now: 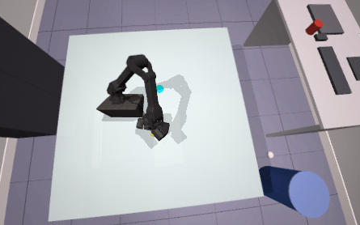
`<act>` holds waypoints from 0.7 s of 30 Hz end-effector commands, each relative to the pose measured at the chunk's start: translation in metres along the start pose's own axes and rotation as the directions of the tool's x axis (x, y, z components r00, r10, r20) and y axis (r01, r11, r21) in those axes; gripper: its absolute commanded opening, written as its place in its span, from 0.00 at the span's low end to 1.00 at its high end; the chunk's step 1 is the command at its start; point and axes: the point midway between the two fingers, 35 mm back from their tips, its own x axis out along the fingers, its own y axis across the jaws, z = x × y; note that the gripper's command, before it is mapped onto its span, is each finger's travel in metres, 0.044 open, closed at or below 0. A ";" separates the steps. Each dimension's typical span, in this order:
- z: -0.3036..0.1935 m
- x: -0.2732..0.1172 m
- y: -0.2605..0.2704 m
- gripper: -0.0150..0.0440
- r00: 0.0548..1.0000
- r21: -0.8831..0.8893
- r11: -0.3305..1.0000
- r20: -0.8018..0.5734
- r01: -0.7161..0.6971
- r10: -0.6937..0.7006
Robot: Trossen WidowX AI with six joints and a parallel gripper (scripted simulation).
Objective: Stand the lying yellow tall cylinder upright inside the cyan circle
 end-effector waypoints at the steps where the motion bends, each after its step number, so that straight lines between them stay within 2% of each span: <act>1: -0.002 -0.015 -0.001 0.43 1.000 -0.003 1.000 -0.007 0.000 0.000; 21: 0.001 -0.077 0.004 0.43 1.000 -0.004 1.000 -0.006 -0.002 0.002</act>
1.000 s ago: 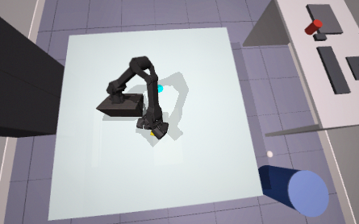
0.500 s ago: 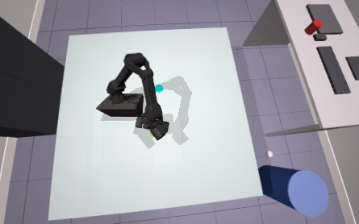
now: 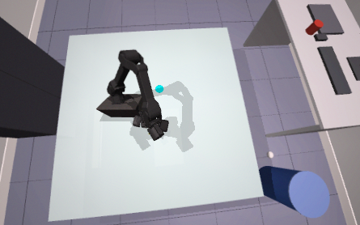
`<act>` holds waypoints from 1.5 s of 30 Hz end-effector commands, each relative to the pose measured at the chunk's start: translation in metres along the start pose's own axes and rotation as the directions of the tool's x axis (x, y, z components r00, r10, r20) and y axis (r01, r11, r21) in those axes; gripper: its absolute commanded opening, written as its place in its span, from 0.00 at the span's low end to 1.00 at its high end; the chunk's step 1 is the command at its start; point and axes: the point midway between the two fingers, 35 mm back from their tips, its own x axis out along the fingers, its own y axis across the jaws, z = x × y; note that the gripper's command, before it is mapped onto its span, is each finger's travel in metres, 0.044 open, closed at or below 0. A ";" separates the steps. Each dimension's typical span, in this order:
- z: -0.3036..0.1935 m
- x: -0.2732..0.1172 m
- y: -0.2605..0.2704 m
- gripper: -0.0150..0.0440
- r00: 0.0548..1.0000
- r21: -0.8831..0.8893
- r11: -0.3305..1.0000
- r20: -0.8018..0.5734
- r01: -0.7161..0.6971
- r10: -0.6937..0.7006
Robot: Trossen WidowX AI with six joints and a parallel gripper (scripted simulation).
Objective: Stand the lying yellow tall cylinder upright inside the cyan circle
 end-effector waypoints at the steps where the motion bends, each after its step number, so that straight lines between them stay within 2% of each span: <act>1: 0.000 -0.011 0.002 0.43 1.000 -0.004 1.000 -0.005 -0.001 0.001; 5: 0.004 -0.013 0.000 0.43 1.000 0.030 1.000 -0.008 -0.001 0.001; 22: 0.056 -0.025 -0.016 0.43 1.000 0.404 0.914 -0.031 0.017 -0.004; 45: 0.131 -0.033 -0.023 0.43 0.999 0.802 0.596 -0.042 0.041 -0.012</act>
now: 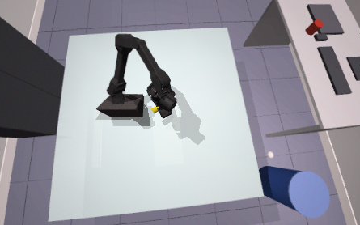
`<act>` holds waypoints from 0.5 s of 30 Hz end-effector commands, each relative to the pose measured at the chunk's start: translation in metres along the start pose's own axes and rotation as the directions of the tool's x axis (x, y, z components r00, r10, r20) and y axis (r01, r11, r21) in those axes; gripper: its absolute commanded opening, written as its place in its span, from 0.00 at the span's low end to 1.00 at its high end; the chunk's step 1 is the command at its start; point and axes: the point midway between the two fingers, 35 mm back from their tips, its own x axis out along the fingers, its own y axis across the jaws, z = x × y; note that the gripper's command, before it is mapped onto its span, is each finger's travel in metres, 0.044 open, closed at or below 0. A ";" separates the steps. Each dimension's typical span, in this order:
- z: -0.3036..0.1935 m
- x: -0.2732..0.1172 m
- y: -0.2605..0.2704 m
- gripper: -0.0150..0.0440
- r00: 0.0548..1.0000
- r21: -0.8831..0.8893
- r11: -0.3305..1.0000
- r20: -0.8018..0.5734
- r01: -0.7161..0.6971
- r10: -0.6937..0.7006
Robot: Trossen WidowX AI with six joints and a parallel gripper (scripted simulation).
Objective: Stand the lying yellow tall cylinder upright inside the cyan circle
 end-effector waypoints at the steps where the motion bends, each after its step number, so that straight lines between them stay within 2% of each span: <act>1: 0.010 -0.002 0.012 0.43 1.000 0.101 0.995 0.006 -0.002 0.002; 15: 0.036 -0.005 0.050 0.43 1.000 0.400 0.916 0.010 -0.008 0.004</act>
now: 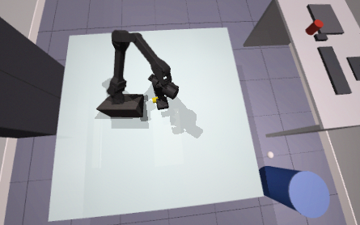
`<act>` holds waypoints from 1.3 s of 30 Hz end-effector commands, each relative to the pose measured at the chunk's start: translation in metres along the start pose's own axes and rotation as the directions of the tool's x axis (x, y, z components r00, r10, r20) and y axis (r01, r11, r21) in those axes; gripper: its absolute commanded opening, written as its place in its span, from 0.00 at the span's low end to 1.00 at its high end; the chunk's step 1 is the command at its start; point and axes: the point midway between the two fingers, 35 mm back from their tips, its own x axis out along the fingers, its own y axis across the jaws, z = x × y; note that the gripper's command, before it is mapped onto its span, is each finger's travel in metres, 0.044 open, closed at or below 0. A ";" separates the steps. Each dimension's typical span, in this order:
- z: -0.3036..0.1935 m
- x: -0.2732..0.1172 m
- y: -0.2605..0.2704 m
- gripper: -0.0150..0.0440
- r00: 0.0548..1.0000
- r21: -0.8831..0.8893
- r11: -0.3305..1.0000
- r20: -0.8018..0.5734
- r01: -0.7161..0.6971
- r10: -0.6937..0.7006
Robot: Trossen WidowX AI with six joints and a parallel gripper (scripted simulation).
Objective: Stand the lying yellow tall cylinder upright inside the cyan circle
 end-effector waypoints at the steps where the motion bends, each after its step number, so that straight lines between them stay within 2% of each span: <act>1: 0.003 -0.001 0.016 0.43 1.000 0.101 0.995 0.004 -0.007 0.007; 18: 0.007 -0.003 0.071 0.43 1.000 0.458 0.889 0.007 -0.025 0.024; 39: -0.003 -0.003 0.134 0.43 0.998 0.785 0.618 0.004 -0.040 0.059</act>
